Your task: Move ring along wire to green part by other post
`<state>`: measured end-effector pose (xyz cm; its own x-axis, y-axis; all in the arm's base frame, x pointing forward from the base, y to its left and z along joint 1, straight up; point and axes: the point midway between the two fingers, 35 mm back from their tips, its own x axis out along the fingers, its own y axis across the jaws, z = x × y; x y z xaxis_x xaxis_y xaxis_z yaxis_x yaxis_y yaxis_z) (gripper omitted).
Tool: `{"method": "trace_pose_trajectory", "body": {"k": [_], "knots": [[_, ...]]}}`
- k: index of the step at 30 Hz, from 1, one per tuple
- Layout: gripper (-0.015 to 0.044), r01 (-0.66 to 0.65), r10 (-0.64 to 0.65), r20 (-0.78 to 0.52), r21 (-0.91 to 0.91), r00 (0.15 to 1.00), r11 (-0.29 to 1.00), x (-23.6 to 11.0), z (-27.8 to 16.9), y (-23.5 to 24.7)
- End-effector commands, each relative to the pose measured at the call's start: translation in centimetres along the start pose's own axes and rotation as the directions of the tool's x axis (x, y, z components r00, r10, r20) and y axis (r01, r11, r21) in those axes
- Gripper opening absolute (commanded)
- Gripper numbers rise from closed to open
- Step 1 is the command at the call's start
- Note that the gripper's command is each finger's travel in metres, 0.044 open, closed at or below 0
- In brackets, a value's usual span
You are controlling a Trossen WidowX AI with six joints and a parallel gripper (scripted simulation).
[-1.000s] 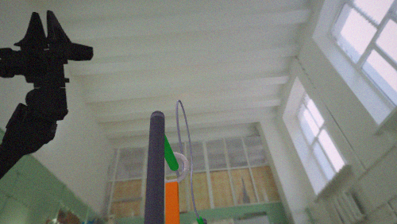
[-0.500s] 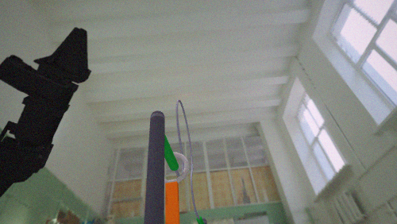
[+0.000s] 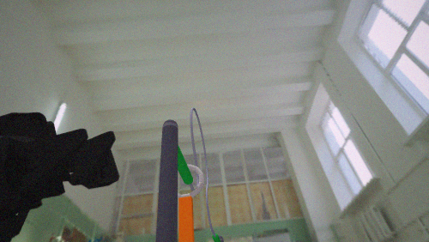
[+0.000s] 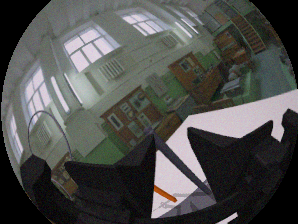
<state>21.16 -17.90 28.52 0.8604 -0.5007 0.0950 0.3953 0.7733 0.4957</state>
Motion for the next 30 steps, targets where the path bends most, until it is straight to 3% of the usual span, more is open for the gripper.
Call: {"method": "trace_pose_trajectory", "body": {"k": [1,11,24,30], "knots": [[0.016,-0.08,0.036,-0.205,-0.212,0.978,0.974,-1.4,-7.0,-2.6],[0.016,-0.37,0.176,-0.448,-0.391,0.877,0.843,-6.2,-17.2,-4.6],[0.016,-0.375,0.183,-0.444,-0.396,0.877,0.838,-6.0,-17.3,-4.9],[0.016,-0.379,0.202,-0.405,-0.423,0.892,0.823,-3.8,-16.2,-3.6]]}}
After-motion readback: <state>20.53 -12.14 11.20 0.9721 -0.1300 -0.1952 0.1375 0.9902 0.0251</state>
